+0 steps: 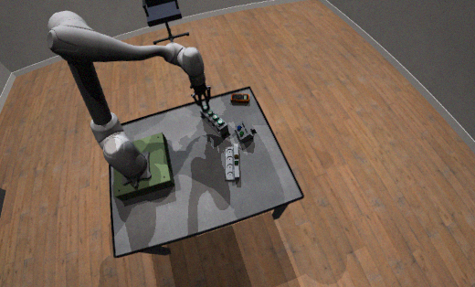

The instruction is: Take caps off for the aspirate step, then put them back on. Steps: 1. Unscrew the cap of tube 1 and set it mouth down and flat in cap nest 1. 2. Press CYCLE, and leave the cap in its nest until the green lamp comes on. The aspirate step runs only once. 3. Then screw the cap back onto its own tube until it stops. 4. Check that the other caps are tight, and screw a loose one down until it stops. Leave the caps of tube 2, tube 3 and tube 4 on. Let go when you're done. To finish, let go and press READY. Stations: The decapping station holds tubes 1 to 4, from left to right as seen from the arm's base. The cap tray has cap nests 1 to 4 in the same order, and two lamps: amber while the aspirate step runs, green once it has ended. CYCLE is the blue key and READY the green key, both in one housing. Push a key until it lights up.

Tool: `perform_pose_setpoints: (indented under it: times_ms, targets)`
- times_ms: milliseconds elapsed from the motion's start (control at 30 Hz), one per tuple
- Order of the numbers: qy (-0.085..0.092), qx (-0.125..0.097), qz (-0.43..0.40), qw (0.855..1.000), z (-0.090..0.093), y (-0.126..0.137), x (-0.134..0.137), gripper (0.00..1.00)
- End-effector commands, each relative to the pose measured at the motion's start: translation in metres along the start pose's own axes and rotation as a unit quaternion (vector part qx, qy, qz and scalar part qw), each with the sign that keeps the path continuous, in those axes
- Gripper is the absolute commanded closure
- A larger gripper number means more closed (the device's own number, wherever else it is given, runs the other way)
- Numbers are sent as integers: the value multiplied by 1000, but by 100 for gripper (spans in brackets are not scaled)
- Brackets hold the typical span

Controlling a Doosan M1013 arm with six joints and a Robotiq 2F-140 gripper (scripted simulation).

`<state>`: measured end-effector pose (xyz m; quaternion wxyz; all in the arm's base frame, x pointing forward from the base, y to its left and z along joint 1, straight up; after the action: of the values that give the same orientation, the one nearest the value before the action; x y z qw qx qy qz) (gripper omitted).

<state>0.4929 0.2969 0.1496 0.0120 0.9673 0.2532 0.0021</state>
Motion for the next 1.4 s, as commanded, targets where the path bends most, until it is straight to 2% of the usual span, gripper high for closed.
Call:
perform_pose_setpoints:
  times_ms: [0,133,300,567,600,933,1000,1067,1167,1267,1367]
  targets:
    - [1,11,-80,997,0,2,0,70]
    - [2,11,-179,984,0,2,0,70]
    - [3,10,-299,954,0,2,0,70]
    - [3,10,-299,954,0,2,0,70]
    - [3,10,-299,954,-1,2,0,59]
    - [3,10,-299,954,-1,2,0,59]
    - [3,11,-219,976,-1,2,0,59]
    - [3,11,-219,976,-1,2,0,59]
    - [1,11,-96,995,-1,2,0,59]
    - [1,12,-20,1000,-1,2,0,59]
    - [0,12,60,998,-1,2,0,59]
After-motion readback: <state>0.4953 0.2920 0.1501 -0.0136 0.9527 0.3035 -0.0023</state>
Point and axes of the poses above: the point where the finger pads meet when closed, its own z axis out along the fingers, its own x axis across the jaws, y = z × x, the point moved 10 cm from there along -z, back along the fingers, and after that the axes turned 8 degrees about -z, right-handed, at the moved point
